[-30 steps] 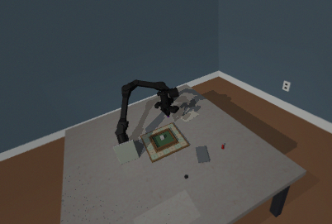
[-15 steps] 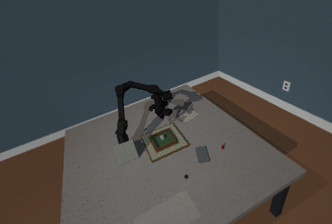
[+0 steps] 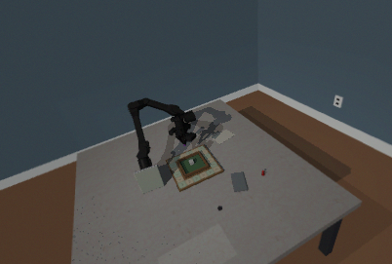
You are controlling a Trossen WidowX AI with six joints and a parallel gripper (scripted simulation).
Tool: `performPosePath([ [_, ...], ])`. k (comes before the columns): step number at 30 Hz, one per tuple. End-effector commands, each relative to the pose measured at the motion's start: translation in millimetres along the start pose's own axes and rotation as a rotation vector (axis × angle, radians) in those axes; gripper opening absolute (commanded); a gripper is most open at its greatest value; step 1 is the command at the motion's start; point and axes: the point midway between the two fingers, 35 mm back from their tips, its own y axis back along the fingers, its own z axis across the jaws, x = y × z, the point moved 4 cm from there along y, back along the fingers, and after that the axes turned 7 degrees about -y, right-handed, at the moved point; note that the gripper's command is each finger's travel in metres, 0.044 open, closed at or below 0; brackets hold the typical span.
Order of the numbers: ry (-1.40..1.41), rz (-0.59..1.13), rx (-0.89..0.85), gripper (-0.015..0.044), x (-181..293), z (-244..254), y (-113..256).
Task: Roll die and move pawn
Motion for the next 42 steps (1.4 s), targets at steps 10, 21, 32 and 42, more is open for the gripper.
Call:
performPosePath([
  [10,0.002,-0.001,-0.005,0.0000,43.5,22.2,-21.0],
  [21,0.005,-0.001,-0.008,0.0000,65.8,30.2,-33.3],
  [32,0.005,-0.002,-0.009,0.0000,65.9,30.8,-66.4],
  [42,0.005,-0.002,-0.009,0.0000,65.8,30.8,-72.9],
])
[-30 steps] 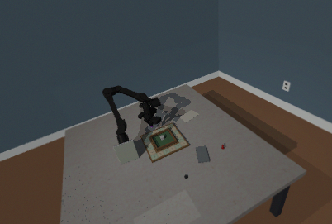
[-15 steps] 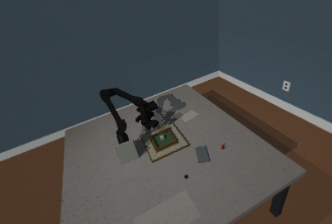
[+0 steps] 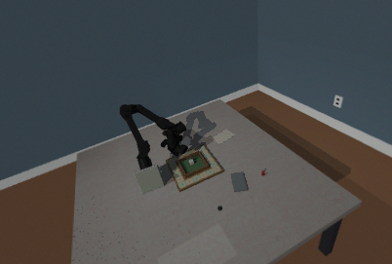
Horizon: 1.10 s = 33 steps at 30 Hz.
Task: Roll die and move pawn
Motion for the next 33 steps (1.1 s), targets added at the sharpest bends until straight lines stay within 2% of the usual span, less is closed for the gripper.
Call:
performPosePath([
  [1,-0.007,0.005,0.002,0.0000,2.3,-0.8,-6.6],
  [7,-0.007,0.005,0.002,0.0000,2.6,-0.6,-15.2],
  [17,0.000,0.001,0.000,0.0263,0.0,-0.1,-8.0],
  [21,-0.006,0.006,0.005,0.0368,-0.7,-1.0,31.3],
  [24,-0.007,0.006,0.004,0.0440,-0.2,-0.1,39.8],
  [29,-0.013,0.008,0.008,0.0440,-0.2,-3.0,52.0],
  [33,-0.136,0.017,0.044,0.0440,14.3,-30.5,67.8],
])
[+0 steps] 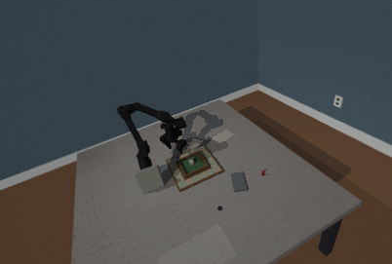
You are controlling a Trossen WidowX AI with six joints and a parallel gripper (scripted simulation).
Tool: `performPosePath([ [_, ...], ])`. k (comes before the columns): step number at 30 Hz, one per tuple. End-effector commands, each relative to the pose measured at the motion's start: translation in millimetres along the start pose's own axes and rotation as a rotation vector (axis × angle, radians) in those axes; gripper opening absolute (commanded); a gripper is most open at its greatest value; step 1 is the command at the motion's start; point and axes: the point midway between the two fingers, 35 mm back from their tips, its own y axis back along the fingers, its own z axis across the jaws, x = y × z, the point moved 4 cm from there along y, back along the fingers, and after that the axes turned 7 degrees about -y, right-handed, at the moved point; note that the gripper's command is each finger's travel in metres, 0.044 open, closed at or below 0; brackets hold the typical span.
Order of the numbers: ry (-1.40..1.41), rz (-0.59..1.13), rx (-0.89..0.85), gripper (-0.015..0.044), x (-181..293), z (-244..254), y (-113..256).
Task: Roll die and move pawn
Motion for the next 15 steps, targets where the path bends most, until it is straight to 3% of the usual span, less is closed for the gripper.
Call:
performPosePath([
  [1,-0.117,0.010,0.031,0.0440,13.1,-26.3,18.6],
  [11,-0.465,0.006,-0.017,0.0440,74.9,-74.8,63.6],
  [15,-0.442,0.008,-0.006,0.0440,69.5,-72.1,58.2],
])
